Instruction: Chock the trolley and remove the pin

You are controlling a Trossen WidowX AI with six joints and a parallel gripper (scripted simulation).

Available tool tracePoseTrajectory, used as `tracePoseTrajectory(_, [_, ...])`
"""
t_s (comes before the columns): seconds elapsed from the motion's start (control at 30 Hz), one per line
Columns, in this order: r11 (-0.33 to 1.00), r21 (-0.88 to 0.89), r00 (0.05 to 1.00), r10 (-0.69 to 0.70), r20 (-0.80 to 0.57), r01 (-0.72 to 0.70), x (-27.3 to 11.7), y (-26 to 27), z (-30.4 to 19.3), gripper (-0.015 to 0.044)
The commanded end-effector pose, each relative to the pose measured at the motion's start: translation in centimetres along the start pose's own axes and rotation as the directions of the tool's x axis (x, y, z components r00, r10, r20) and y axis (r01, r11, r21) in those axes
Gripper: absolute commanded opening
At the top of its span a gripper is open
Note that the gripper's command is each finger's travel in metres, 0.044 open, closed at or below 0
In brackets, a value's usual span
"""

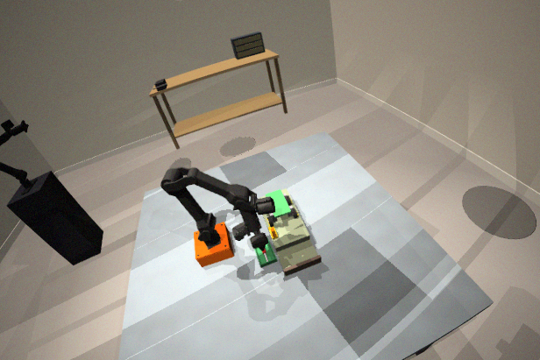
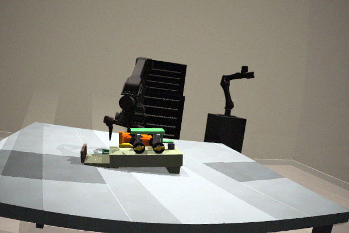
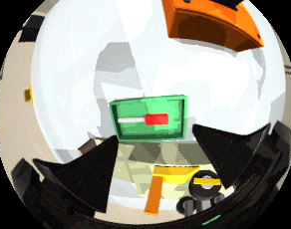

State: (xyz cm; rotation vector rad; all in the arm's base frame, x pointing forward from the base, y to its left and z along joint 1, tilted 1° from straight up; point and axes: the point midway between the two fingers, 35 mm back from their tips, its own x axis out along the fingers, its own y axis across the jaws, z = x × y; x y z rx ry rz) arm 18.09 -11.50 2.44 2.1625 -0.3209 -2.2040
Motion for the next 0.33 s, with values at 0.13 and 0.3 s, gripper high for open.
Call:
tracePoseTrajectory(0.13, [1.000,0.008,1.000,0.007,-0.005,-0.007,-2.7,0.5,-0.1,0.0440])
tracePoseTrajectory(0.3, [1.000,0.008,1.000,0.007,-0.005,-0.007,-4.0,0.8,-0.1,0.0440])
